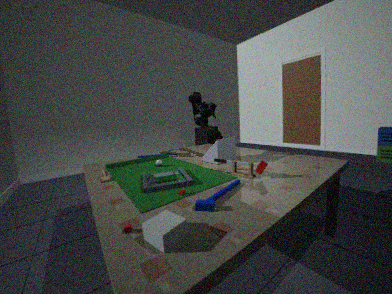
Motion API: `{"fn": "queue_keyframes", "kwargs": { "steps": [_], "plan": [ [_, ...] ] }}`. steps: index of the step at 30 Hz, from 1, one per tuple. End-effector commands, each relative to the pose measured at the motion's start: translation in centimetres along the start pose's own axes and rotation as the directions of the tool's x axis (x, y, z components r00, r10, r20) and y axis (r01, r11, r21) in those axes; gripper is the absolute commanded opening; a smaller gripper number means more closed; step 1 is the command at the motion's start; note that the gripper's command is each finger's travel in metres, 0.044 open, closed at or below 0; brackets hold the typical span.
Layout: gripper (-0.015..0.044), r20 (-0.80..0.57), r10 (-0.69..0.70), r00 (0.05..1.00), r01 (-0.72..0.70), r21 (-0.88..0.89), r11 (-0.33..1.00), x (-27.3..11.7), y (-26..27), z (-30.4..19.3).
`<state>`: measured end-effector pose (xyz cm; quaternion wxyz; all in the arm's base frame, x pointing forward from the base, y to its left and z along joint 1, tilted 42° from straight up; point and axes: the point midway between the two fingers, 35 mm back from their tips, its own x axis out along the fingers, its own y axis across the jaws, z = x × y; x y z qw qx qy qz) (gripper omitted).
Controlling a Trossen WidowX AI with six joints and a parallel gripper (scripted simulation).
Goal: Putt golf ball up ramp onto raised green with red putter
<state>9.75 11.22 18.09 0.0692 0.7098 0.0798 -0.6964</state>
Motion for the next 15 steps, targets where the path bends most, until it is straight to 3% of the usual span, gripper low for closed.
{"fn": "queue_keyframes", "kwargs": {
  "steps": [1, 8, 15],
  "plan": [
    [0.0426, 0.001, 0.003, 1.000, -0.003, 0.012, 1.000, 0.1, -0.1, -0.2],
    [0.0440, 0.032, 0.118, 0.993, -0.120, 0.437, 0.891, 4.4, -2.1, -6.3],
    [0.0440, 0.076, 0.242, 0.967, -0.204, 0.796, 0.569, 11.5, -2.9, -11.7]
  ]
}}
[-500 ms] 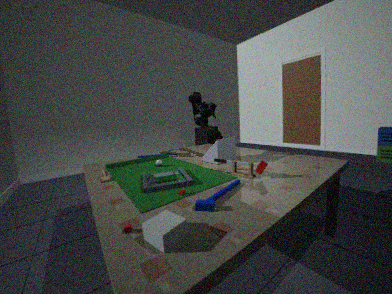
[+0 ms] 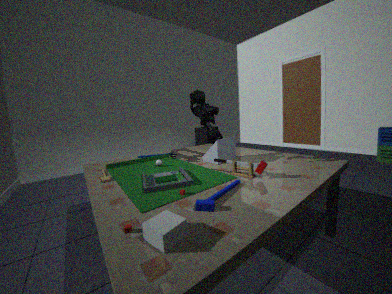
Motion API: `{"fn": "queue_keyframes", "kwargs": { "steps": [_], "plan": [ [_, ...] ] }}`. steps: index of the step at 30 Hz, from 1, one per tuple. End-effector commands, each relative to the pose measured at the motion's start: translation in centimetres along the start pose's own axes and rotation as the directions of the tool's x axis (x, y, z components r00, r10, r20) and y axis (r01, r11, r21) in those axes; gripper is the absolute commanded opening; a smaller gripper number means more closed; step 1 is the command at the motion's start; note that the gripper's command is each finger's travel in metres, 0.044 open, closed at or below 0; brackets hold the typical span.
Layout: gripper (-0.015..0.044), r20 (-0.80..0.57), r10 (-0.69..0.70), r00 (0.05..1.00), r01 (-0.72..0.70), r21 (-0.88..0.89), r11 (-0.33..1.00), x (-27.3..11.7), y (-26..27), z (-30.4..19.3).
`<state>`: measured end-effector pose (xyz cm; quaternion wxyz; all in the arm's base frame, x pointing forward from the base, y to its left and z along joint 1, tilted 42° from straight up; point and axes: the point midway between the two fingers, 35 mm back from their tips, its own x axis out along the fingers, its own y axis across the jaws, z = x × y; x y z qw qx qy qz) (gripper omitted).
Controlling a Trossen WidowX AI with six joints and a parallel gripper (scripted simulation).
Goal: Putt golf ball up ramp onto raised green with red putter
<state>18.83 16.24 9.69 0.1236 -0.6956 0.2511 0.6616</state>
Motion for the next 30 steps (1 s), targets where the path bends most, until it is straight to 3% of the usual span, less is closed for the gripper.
{"fn": "queue_keyframes", "kwargs": {
  "steps": [1, 8, 12, 30],
  "plan": [
    [0.0440, -0.029, 0.064, 0.998, -0.055, 0.252, 0.966, 3.8, -2.5, -1.6],
    [0.0440, -0.074, 0.189, 0.979, -0.094, 0.663, 0.742, 12.8, -5.3, -3.7],
    [0.0440, -0.092, 0.248, 0.964, -0.073, 0.809, 0.583, 17.6, -5.6, -4.3],
    [0.0440, -0.094, 0.252, 0.963, -0.071, 0.816, 0.574, 19.6, -4.0, -5.1]
  ]
}}
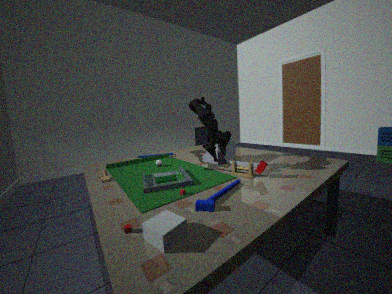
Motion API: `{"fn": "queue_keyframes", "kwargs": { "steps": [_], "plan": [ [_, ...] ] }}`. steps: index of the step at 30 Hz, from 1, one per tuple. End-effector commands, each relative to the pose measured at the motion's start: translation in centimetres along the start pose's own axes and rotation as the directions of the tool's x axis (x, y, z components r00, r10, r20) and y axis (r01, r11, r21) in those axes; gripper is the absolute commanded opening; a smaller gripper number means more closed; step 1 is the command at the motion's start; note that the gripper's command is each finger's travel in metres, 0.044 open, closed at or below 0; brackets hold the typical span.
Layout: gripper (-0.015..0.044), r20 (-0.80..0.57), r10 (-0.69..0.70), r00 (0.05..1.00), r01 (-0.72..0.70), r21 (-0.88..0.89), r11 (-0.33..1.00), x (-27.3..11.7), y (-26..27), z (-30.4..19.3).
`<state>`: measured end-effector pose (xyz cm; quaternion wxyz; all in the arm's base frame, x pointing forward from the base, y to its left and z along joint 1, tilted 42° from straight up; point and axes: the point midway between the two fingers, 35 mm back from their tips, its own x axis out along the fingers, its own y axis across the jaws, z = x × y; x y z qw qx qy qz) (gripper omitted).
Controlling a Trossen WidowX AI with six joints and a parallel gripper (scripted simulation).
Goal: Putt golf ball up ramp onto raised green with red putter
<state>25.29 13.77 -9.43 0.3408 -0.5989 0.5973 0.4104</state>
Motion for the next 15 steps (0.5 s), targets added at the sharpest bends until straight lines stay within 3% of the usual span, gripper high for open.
{"fn": "queue_keyframes", "kwargs": {
  "steps": [1, 15],
  "plan": [
    [0.0440, -0.004, 0.000, 1.000, 0.000, -0.006, 1.000, 0.6, 0.0, -0.2],
    [0.0440, -0.005, 0.000, 1.000, 0.000, -0.006, 1.000, 3.2, 0.0, -0.9]
  ]
}}
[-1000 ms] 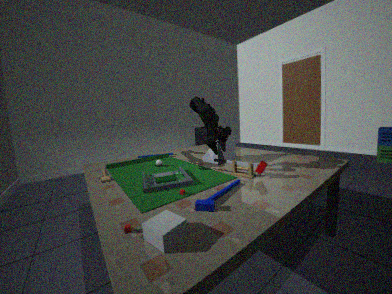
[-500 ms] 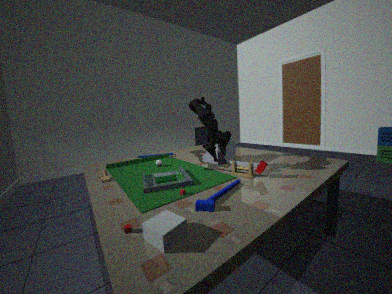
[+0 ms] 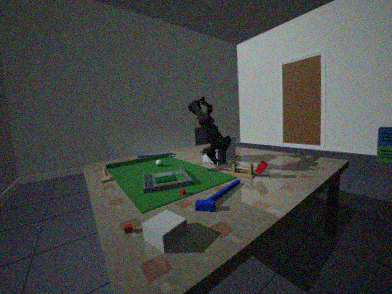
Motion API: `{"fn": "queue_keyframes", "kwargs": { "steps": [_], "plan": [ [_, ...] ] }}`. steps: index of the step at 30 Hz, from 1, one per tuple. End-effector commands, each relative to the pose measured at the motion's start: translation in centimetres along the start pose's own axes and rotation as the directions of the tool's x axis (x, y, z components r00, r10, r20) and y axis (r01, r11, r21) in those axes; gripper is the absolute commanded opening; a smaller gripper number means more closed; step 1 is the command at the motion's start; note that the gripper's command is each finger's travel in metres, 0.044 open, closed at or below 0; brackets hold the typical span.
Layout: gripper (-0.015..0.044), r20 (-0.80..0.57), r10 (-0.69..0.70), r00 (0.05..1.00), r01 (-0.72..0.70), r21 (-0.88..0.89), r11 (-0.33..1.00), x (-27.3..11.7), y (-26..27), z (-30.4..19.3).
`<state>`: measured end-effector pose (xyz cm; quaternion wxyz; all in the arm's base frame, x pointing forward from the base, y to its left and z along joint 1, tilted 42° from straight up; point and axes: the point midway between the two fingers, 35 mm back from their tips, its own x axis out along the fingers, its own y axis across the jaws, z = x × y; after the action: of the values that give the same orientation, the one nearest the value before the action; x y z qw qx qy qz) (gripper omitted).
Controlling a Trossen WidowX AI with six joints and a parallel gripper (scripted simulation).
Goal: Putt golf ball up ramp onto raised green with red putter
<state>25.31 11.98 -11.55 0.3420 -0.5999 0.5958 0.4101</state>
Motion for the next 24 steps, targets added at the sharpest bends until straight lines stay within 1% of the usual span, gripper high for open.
{"fn": "queue_keyframes", "kwargs": {
  "steps": [1, 15, 24],
  "plan": [
    [0.0440, -0.006, 0.004, 1.000, -0.004, -0.006, 1.000, 0.6, 0.1, -0.3],
    [0.0440, -0.007, 0.004, 1.000, -0.004, -0.006, 1.000, 2.2, 0.2, -0.8],
    [0.0204, -0.001, 0.001, 1.000, -0.001, 0.001, 1.000, 1.9, 0.0, -0.6]
  ]
}}
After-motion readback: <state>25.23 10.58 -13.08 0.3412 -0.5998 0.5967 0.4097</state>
